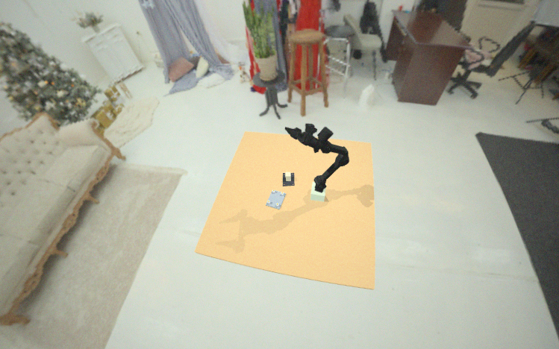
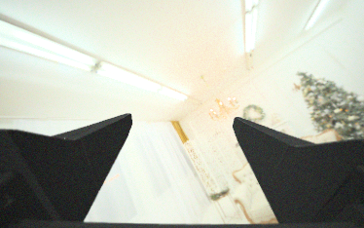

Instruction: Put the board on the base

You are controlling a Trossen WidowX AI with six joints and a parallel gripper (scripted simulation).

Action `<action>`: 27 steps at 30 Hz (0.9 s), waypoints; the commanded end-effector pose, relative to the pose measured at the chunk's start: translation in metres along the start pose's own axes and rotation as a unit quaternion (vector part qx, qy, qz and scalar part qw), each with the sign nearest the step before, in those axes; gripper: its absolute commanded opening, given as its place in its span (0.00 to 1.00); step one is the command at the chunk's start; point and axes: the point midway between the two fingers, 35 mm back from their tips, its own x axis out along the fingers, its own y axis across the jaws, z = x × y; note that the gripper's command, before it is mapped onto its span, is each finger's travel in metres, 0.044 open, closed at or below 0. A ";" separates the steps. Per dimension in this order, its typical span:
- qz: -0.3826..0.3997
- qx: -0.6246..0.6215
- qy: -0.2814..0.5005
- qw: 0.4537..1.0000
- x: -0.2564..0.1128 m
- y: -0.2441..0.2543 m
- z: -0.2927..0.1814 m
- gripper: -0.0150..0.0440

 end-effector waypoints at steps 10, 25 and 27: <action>-0.145 -0.236 0.174 0.945 0.034 -0.127 -0.112 1.00; -0.281 -0.359 0.495 0.740 -0.033 -0.332 -0.224 1.00; -0.291 -0.358 0.541 0.704 -0.054 -0.357 -0.234 1.00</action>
